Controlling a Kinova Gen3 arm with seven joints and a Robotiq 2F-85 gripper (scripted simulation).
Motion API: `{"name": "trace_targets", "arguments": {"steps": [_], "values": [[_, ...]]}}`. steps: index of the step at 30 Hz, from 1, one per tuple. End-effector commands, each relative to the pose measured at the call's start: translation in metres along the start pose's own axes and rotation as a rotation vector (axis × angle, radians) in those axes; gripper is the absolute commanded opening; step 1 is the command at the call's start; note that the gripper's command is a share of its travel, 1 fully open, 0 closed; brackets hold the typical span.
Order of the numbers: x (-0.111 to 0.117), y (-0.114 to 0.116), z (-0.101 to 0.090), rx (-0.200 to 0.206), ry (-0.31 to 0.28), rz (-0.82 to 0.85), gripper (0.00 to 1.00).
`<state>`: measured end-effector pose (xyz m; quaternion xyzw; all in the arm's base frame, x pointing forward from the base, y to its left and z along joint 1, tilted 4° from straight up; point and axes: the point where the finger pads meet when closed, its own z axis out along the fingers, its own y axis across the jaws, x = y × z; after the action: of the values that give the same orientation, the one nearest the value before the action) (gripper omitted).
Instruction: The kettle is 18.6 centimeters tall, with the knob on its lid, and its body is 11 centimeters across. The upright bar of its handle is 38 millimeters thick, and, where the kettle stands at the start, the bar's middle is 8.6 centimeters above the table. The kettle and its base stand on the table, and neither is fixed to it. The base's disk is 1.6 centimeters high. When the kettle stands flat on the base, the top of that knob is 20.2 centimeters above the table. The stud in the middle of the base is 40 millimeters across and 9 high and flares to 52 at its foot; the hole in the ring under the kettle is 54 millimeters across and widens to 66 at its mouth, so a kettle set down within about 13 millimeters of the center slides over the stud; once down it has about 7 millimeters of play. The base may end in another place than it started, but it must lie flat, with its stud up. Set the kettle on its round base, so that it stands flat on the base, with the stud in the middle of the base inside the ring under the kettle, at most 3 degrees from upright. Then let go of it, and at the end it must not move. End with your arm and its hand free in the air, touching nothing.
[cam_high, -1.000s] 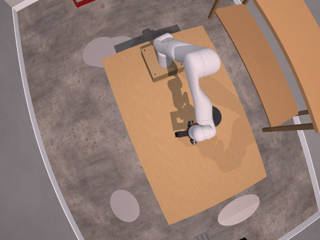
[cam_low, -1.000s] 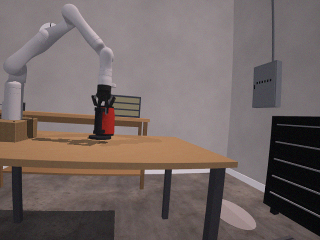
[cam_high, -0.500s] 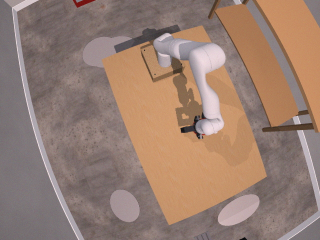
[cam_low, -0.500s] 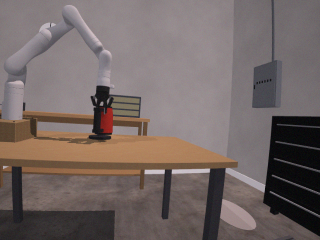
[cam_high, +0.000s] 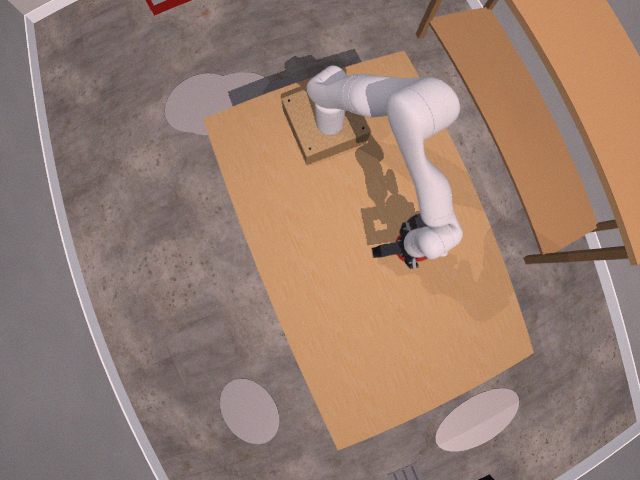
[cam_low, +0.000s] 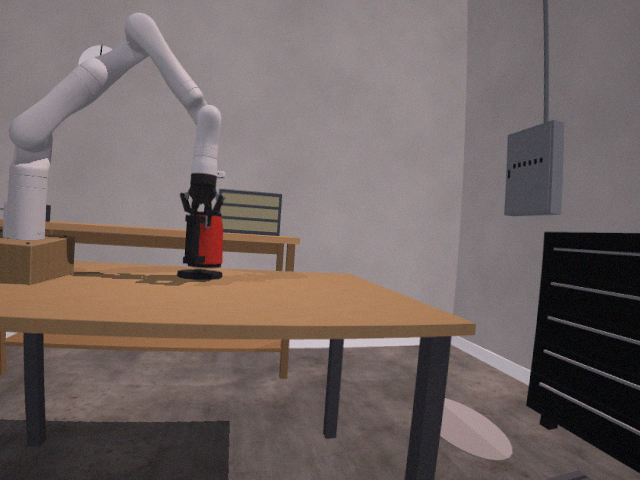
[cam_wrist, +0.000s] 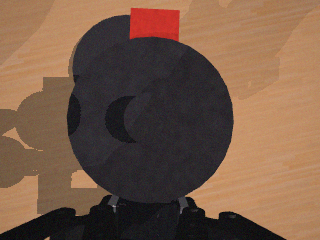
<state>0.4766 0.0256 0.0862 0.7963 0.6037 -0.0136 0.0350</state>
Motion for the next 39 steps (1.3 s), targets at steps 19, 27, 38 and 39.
{"name": "trace_targets", "arguments": {"steps": [19,27,38,39], "values": [[0.048,-0.024,-0.002,-0.002,0.002,-0.015,0.0],[0.057,-0.029,-0.002,-0.002,0.002,-0.015,0.0],[0.068,-0.035,-0.002,-0.002,0.002,-0.015,0.0],[0.069,-0.035,-0.002,-0.002,0.002,-0.015,0.0]]}}
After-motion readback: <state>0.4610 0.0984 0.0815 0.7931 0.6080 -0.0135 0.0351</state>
